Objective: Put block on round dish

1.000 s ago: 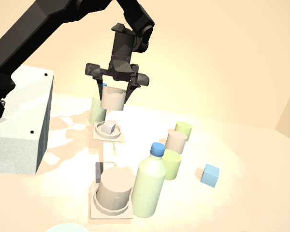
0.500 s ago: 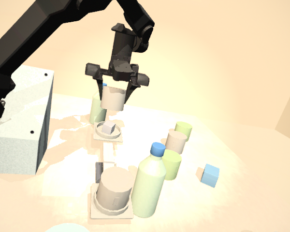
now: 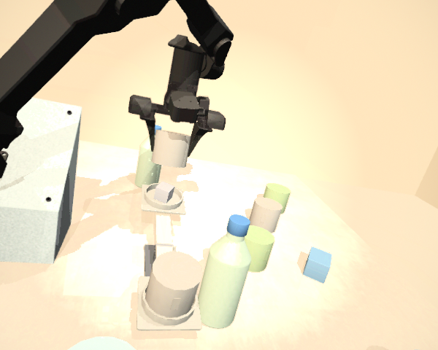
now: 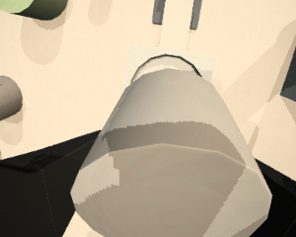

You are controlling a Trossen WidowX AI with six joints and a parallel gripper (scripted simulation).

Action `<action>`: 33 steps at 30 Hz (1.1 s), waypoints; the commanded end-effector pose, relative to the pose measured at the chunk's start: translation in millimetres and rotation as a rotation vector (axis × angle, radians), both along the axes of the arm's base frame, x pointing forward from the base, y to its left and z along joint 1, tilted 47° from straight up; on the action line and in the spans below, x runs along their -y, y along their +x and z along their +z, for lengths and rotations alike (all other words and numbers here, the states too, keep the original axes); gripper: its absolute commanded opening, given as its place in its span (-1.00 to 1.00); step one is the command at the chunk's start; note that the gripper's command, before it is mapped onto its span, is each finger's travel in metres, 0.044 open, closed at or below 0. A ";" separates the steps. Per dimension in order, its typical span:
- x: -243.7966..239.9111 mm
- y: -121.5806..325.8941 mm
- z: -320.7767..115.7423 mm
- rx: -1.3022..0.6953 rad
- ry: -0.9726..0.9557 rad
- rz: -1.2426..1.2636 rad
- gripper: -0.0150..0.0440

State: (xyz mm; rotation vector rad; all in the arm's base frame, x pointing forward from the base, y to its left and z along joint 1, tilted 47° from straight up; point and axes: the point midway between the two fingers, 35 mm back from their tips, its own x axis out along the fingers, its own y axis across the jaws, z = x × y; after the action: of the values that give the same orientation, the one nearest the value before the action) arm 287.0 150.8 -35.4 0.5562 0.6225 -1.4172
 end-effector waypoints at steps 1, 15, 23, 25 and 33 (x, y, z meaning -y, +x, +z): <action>0.2 -0.1 -0.4 -0.001 0.000 0.001 -0.49; -5.2 -6.7 -20.9 0.001 0.003 0.001 -0.49; -15.9 -33.2 -85.1 0.004 0.012 0.001 -0.49; -16.9 -41.0 -100.6 0.005 0.014 0.001 -0.49; -15.2 -68.4 -149.2 0.009 0.018 -0.001 -0.49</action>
State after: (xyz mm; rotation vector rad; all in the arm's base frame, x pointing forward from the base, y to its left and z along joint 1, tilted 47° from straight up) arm 228.1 168.9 -172.8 0.5773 0.6296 -1.4044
